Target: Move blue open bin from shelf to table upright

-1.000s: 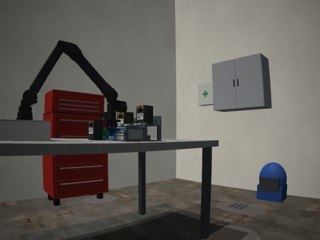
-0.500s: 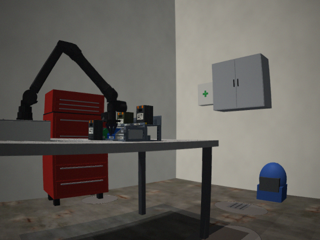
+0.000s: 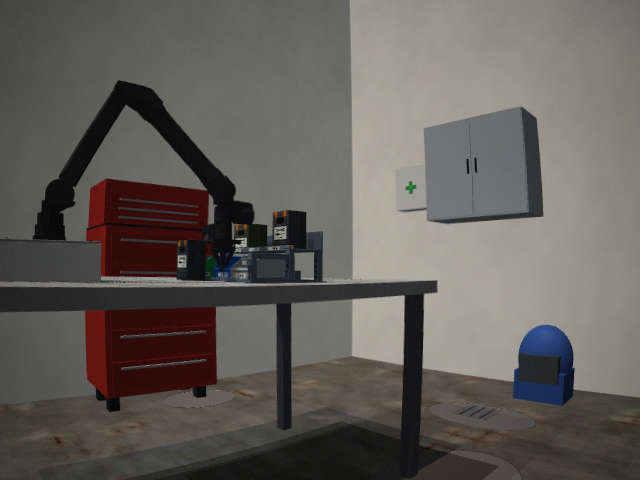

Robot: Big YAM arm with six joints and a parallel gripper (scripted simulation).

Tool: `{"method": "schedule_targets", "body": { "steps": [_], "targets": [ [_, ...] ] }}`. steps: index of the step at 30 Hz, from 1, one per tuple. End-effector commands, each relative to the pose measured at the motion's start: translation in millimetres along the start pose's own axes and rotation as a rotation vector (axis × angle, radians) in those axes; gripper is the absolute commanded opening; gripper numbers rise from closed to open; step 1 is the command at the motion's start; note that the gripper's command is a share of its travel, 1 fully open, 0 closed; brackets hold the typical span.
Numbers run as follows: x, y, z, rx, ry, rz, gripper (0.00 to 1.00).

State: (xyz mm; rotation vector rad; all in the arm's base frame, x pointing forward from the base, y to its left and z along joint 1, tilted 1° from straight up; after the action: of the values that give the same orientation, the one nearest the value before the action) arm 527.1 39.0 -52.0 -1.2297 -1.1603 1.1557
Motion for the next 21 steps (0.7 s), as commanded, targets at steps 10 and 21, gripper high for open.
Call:
{"method": "schedule_targets", "body": {
  "steps": [10, 21],
  "targets": [
    [-4.5, 14.8, 8.7, 0.033, 0.007, 0.007, 0.00],
    [-4.9, 12.0, 11.2, 0.045, 0.007, 0.009, 0.00]
  ]
}}
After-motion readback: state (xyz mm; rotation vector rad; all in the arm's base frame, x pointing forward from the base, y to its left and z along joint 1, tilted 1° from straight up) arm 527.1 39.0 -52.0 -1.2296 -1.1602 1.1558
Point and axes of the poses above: the point where the finger pads meet when closed, its own y axis out along the fingers, its own z axis across the jaws, x = y × z, the point moved 2 cm from there along -y, back along the fingers, and after that the axes turned 14 degrees about y, right-handed, at the moved point
